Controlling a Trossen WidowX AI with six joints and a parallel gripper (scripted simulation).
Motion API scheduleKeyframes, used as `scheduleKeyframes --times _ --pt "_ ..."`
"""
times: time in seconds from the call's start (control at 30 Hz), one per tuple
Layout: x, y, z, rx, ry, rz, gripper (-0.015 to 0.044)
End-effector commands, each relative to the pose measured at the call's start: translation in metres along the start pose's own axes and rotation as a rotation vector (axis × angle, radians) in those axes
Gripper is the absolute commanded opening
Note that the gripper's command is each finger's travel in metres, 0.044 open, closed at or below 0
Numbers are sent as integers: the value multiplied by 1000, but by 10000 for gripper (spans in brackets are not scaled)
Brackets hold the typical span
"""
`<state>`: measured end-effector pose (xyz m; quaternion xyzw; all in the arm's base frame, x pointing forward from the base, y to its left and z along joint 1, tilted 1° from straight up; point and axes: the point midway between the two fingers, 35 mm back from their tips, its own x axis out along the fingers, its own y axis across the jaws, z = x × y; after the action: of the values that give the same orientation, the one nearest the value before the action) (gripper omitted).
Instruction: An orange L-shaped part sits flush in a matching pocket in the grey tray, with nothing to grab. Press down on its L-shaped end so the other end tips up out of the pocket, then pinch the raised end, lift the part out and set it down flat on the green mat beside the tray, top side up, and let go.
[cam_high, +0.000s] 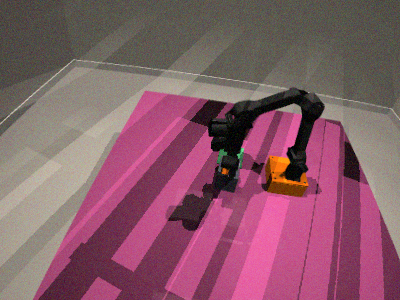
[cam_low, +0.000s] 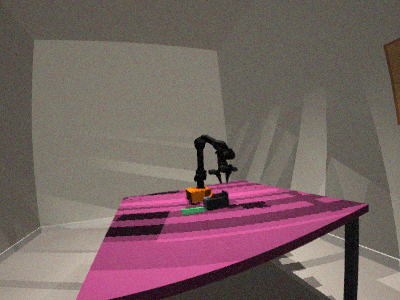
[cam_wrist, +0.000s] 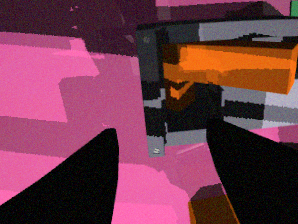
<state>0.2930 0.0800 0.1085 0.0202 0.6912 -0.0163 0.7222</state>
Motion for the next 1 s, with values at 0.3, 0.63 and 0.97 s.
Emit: scheduleKeyframes --times 0.3,0.63,0.97 --pt "0 -34 7 -690 5 -5 280" --pt "-1 -75 9 -1518 18 -3 280" --pt "3 -78 9 -1574 19 -2 280"
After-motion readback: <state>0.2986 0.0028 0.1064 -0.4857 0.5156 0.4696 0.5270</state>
